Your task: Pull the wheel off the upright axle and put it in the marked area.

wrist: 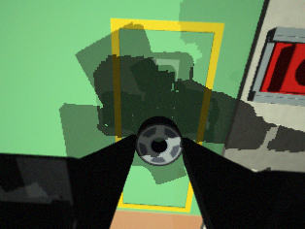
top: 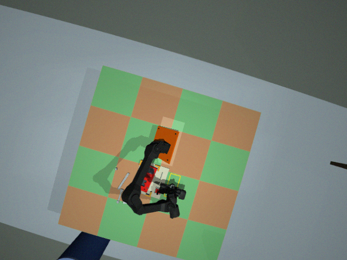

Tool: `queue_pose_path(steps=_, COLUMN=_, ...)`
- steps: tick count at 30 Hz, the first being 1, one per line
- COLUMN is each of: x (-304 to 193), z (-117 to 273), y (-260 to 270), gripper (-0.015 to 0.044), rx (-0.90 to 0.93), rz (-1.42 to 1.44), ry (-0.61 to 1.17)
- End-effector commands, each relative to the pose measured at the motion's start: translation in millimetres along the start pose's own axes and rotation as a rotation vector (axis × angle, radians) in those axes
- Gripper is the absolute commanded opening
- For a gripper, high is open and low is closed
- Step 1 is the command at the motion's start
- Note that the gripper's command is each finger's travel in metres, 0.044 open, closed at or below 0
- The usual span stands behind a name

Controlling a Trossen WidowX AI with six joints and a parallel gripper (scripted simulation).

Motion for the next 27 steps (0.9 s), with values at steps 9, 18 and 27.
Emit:
queue_pose_path(steps=9, x=1, z=18, y=1, gripper=0.03, rx=0.001, rz=0.0, ry=-0.001)
queue_pose_path(steps=18, x=0, z=61, y=1, gripper=0.03, rx=-0.001, rz=0.006, ry=-0.004)
queue_pose_path(steps=27, x=-54, z=94, y=-24, gripper=0.044, rx=0.001, rz=0.013, ry=-0.003)
Point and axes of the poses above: the point midway between the two fingers, 35 mm back from their tips, its own z axis back along the fingers, its own y axis across the jaws, x = y × z, the point moved 3 cm from there along z, back along the fingers, and after that the axes turned 4 degrees about -z, right-handed, at the moved point
